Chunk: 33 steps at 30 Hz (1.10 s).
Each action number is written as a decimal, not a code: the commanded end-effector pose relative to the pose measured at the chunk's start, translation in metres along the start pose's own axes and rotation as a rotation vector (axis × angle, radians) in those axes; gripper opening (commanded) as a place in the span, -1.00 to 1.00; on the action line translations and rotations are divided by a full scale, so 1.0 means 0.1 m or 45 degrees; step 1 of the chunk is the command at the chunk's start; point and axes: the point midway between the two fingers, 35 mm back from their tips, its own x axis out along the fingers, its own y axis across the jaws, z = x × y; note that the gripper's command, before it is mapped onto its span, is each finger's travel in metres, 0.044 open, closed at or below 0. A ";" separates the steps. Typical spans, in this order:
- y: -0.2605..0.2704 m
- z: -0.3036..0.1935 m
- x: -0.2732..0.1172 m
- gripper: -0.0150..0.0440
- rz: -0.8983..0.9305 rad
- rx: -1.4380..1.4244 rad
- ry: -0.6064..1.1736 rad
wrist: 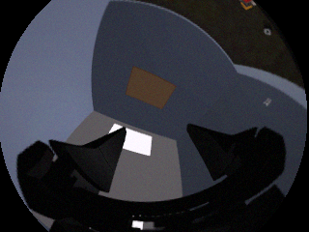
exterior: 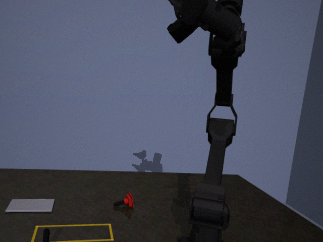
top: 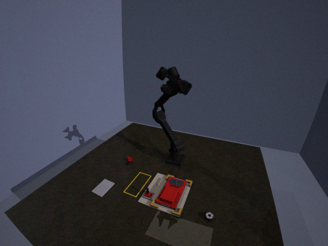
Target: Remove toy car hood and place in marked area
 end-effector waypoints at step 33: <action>-2.65 3.13 0.68 1.00 -2.106 -2.307 0.002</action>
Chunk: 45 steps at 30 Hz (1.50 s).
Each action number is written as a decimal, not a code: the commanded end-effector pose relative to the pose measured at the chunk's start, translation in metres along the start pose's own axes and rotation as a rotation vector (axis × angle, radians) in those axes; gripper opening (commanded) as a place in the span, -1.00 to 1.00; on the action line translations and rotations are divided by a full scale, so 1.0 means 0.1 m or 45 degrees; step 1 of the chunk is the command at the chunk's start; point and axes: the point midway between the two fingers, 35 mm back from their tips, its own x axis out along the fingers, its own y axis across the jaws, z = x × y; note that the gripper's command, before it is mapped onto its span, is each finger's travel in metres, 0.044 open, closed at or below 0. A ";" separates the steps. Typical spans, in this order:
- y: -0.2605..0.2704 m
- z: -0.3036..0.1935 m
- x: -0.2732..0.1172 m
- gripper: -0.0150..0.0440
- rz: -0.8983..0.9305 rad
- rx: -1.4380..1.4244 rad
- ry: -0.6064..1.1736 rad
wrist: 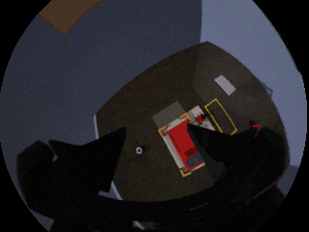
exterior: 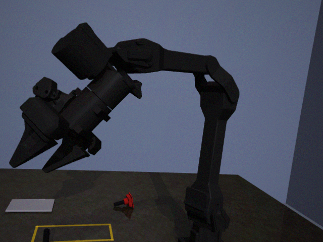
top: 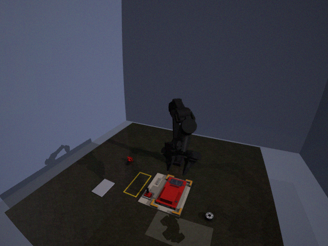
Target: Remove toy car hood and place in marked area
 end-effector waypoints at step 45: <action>-0.94 -0.79 1.03 1.00 -0.278 -0.668 0.830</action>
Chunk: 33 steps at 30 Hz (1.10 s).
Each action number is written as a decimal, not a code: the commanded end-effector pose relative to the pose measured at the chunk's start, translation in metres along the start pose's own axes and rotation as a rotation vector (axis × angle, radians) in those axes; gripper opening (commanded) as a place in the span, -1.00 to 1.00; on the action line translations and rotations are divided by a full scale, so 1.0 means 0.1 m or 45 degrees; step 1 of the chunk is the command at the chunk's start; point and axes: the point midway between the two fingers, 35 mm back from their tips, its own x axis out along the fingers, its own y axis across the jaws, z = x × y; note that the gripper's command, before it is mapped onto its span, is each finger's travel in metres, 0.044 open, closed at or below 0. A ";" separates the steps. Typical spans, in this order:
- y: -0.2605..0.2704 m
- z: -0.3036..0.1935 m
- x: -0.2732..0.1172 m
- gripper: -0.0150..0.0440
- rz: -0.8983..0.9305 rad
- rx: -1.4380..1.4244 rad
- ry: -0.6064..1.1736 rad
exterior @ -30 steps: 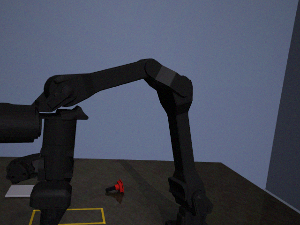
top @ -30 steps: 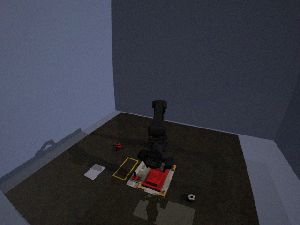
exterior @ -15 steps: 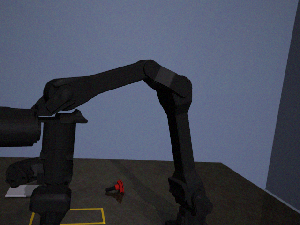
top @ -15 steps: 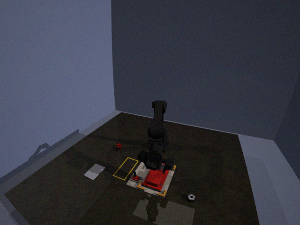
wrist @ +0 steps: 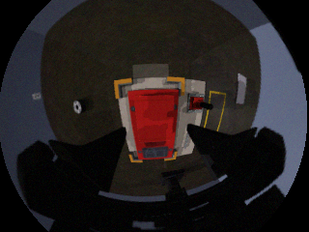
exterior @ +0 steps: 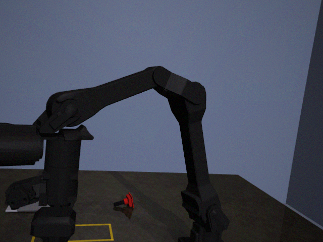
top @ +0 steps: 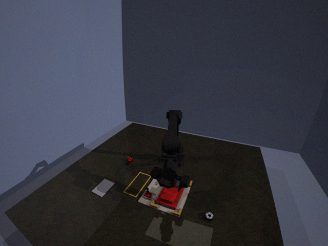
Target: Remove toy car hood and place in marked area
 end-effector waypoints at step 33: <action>0.00 -0.05 0.34 1.00 0.000 -0.008 0.014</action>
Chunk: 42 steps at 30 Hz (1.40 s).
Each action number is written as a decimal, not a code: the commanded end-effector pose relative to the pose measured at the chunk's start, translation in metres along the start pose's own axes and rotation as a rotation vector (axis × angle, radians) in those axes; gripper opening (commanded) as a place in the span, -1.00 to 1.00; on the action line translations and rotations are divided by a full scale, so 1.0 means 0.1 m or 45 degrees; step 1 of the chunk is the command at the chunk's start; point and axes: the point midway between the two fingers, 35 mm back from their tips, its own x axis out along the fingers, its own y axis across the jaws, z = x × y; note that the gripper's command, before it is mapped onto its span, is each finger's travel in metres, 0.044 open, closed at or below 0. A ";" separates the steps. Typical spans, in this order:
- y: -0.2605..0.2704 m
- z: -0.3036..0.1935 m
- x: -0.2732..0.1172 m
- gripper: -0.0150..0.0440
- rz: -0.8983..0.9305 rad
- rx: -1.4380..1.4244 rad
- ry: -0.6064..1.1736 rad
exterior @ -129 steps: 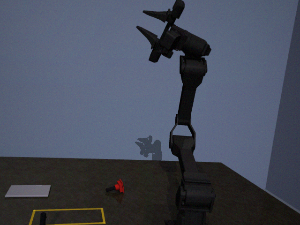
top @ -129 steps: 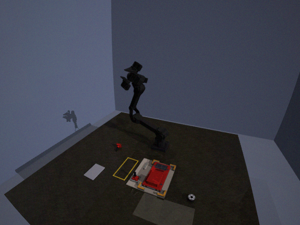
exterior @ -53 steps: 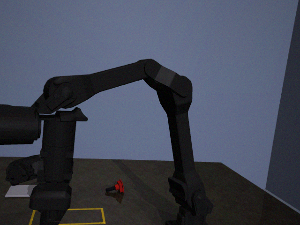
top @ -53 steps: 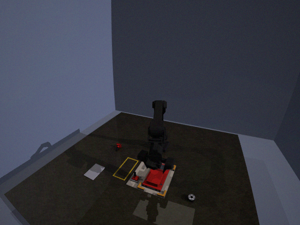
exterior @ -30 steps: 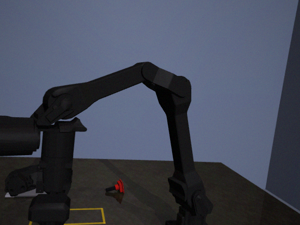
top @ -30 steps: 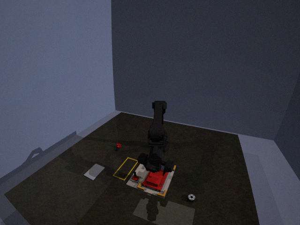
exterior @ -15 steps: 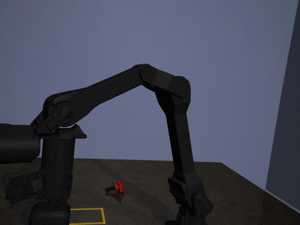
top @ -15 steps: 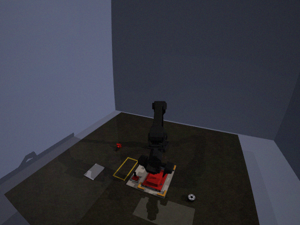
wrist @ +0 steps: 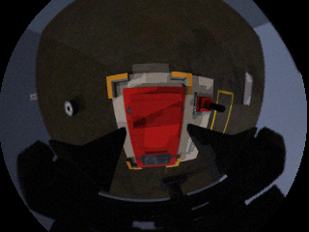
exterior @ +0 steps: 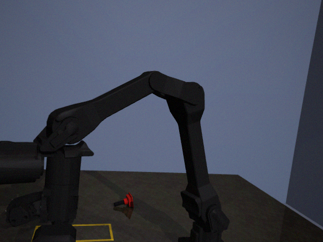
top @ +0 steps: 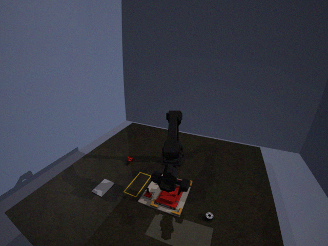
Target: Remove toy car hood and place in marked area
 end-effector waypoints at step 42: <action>0.00 -0.02 0.23 1.00 0.001 -0.008 0.013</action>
